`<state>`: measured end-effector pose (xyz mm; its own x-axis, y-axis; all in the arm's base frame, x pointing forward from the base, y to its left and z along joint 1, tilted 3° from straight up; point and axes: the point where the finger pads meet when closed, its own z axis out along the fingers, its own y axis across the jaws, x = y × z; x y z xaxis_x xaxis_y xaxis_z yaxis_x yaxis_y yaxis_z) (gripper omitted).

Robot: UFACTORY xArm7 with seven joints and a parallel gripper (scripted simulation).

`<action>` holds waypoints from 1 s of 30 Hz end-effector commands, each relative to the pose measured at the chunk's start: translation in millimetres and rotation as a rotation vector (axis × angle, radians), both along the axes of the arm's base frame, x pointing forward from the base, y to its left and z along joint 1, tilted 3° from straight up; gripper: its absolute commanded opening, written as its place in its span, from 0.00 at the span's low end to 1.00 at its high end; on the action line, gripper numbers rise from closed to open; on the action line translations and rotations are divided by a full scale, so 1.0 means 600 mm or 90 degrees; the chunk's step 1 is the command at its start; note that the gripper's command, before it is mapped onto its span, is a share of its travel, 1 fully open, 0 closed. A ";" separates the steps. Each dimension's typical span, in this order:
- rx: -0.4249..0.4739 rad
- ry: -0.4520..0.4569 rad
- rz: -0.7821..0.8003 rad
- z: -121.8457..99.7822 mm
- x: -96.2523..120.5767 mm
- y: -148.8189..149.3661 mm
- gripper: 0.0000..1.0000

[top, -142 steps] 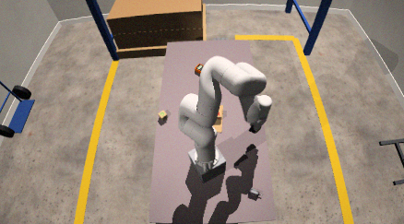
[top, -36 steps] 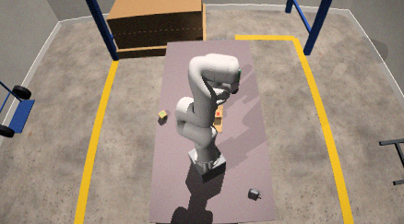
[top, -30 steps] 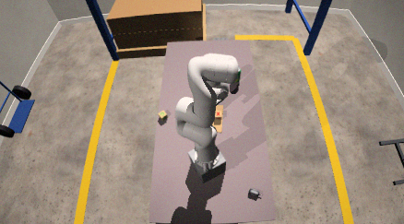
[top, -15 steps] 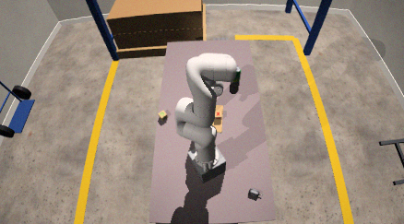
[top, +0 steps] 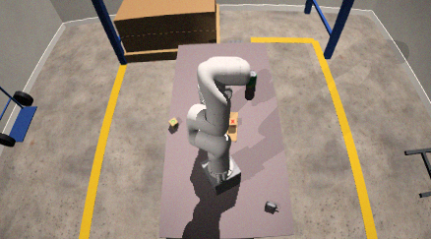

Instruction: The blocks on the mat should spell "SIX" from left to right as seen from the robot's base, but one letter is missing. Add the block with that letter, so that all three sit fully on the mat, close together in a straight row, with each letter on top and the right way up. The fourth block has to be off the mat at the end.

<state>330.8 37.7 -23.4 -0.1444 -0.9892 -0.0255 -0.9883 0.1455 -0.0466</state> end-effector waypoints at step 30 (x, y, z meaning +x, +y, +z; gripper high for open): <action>0.001 -0.001 0.039 -0.031 0.002 0.011 0.44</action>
